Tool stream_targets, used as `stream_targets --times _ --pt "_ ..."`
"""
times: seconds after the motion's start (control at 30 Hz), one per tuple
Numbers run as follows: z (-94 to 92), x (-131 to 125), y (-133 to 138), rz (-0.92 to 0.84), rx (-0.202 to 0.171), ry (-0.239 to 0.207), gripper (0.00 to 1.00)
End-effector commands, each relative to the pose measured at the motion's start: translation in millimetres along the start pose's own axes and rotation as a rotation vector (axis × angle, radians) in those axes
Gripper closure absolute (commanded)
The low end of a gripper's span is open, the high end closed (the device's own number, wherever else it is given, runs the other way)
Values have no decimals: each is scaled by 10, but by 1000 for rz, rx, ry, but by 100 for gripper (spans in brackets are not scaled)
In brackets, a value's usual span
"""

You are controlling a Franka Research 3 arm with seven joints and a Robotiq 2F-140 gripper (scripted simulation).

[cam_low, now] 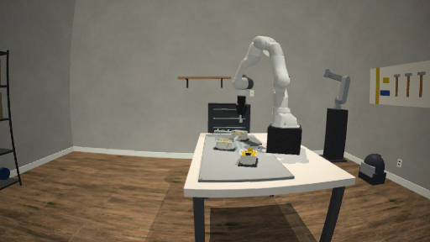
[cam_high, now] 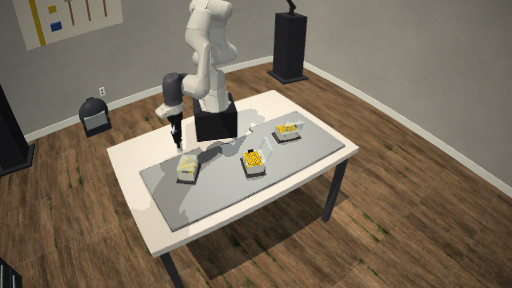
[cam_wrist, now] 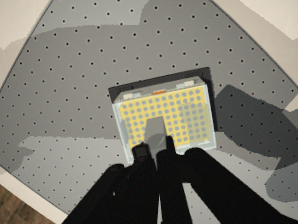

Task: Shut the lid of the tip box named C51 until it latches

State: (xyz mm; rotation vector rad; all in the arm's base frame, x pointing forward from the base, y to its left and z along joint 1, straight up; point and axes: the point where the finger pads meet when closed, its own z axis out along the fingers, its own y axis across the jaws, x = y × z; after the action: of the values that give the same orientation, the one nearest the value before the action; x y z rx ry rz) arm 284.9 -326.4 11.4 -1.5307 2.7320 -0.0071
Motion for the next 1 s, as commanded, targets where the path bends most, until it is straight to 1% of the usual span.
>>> stream_targets --times 0.0,0.03,0.53,0.6,0.77,0.97 --pt "-35 -11 34 20 -11 0 100" --pt "-35 -11 34 20 -11 0 100" --pt "-335 -11 30 20 -11 0 100" --pt "-335 -11 30 20 -11 0 100" --pt "-424 -11 29 20 -11 0 100" --pt "-424 -11 29 20 -11 0 100"
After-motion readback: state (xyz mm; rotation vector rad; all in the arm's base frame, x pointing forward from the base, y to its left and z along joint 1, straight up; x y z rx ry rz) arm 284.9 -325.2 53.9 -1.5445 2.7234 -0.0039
